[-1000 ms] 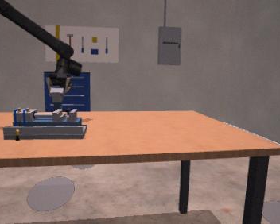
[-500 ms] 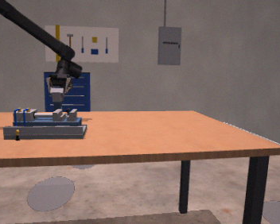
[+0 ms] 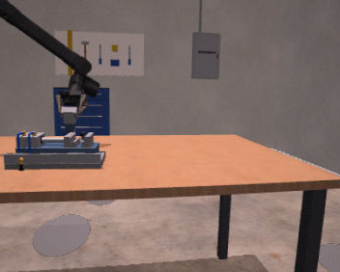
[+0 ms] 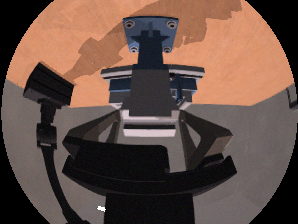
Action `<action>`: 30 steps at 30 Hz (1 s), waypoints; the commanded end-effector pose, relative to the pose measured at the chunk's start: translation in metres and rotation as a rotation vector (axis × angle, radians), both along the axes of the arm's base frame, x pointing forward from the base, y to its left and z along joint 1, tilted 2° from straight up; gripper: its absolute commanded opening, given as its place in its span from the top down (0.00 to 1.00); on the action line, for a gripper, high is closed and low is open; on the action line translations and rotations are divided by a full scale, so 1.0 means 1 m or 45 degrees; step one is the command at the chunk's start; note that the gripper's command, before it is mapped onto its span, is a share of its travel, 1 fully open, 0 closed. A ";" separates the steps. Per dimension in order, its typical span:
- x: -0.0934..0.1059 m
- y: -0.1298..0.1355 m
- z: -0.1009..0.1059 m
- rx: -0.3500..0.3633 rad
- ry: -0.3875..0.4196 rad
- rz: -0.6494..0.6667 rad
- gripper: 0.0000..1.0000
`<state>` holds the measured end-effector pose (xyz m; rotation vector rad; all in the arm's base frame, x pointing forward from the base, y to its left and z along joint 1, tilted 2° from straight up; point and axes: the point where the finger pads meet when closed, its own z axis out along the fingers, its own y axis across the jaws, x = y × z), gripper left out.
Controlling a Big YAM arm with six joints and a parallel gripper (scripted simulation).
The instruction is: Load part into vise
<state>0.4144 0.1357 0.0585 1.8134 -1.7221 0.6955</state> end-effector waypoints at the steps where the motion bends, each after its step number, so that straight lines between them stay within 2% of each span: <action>1: 0.012 0.015 0.005 0.006 -0.040 0.008 0.19; 4: 0.013 0.016 0.010 0.008 -0.052 0.008 0.19; 11: 0.010 0.014 0.005 -0.007 -0.036 0.008 0.19; 13: 0.013 0.016 0.011 0.006 -0.059 0.009 0.19; 30: 0.010 0.014 0.007 -0.006 -0.041 0.010 0.19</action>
